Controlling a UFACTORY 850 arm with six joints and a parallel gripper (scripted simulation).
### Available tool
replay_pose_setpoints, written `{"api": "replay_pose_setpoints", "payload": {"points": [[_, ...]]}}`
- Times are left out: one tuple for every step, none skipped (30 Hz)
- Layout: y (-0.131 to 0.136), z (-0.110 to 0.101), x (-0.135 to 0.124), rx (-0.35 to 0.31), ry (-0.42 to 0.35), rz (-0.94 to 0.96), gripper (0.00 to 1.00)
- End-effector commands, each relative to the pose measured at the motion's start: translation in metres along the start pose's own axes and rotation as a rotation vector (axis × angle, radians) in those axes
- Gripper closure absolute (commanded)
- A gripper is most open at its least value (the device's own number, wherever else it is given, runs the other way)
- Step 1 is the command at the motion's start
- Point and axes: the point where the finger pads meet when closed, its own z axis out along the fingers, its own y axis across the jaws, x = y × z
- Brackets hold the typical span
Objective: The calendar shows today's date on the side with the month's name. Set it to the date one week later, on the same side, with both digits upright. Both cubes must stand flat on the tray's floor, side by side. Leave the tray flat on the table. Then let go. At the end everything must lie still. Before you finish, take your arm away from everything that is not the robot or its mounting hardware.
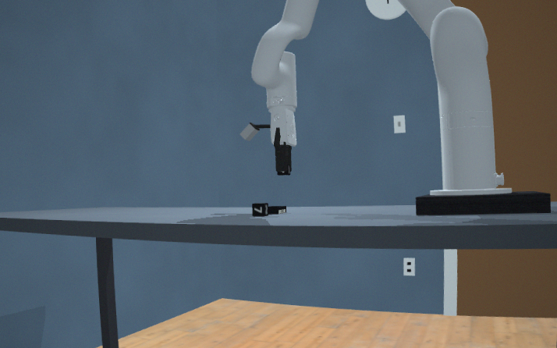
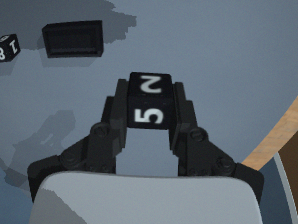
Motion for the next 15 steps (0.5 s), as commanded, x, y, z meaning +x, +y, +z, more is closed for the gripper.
{"api": "replay_pose_setpoints", "payload": {"points": [[-0.043, -0.006, 0.002, -0.002, 0.002, -0.002, 0.73], [-0.06, -0.008, 0.001, -0.002, 0.002, -0.003, 0.73], [-0.06, -0.008, 0.001, -0.002, 0.002, -0.003, 0.73], [-0.072, -0.009, 0.001, -0.002, 0.002, -0.003, 0.73], [-0.078, -0.01, 0.0, -0.001, 0.002, -0.003, 0.73], [-0.079, -0.01, 0.0, -0.001, 0.002, -0.003, 0.73], [-0.079, -0.01, 0.0, -0.001, 0.002, -0.003, 0.73], [-0.079, -0.01, 0.0, -0.001, 0.002, -0.003, 0.73], [-0.079, -0.01, 0.0, -0.001, 0.002, -0.003, 0.73], [-0.079, -0.01, 0.0, -0.001, 0.002, -0.003, 0.73], [-0.079, -0.01, 0.0, -0.001, 0.002, -0.003, 0.73], [-0.079, -0.01, 0.0, -0.001, 0.002, -0.003, 0.73], [-0.079, -0.01, 0.0, -0.001, 0.002, -0.003, 0.73], [-0.079, -0.01, 0.0, -0.001, 0.002, -0.003, 0.73], [-0.079, -0.01, 0.0, -0.001, 0.002, -0.003, 0.73]]}}
